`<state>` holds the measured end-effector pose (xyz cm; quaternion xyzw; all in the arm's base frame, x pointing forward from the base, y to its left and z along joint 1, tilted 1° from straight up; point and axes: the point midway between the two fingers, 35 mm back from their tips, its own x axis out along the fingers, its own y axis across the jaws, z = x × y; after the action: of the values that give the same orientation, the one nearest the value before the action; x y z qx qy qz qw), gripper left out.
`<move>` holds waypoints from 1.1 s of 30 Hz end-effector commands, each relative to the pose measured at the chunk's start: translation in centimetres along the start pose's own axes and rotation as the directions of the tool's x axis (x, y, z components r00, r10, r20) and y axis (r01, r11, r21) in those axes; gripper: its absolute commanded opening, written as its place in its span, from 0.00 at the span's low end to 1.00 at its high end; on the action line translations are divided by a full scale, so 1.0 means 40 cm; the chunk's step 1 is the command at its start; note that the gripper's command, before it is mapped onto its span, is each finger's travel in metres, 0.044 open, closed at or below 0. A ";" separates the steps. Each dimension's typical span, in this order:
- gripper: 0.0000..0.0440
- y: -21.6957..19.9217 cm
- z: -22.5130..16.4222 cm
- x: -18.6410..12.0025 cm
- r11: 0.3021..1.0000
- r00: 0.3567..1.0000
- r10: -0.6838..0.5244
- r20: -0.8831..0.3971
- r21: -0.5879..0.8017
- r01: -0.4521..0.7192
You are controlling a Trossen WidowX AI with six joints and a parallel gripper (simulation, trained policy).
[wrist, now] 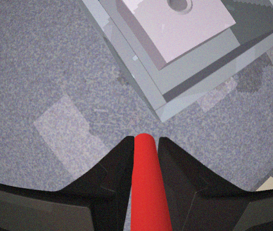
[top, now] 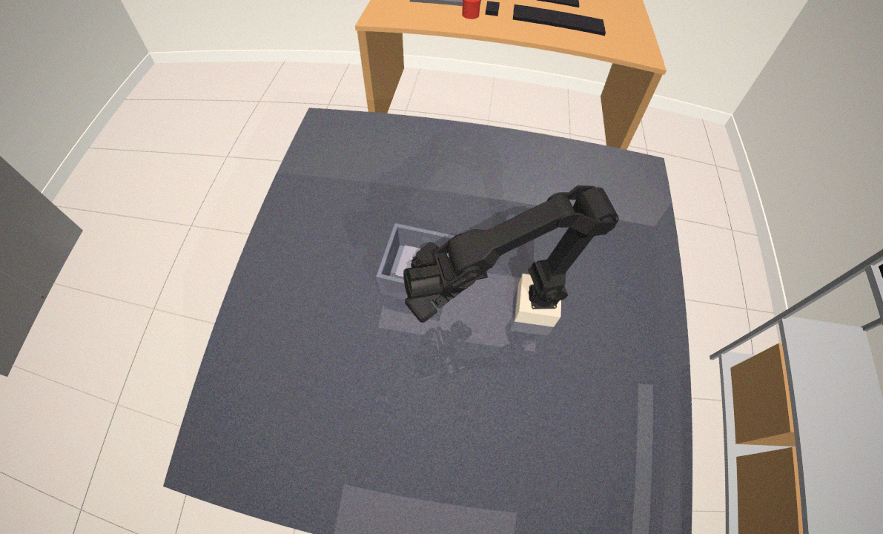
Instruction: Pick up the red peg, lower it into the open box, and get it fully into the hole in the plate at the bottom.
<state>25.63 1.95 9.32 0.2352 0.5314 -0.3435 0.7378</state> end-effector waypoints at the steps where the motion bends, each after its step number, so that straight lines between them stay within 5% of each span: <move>1: 0.00 -0.007 0.042 -0.003 1.000 1.000 -0.009 0.008 0.008 0.008; 33: 0.01 -0.076 0.272 0.132 0.982 1.000 -0.004 -0.023 0.189 0.008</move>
<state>30.72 -8.56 8.38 0.3003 0.5045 -0.3932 0.7075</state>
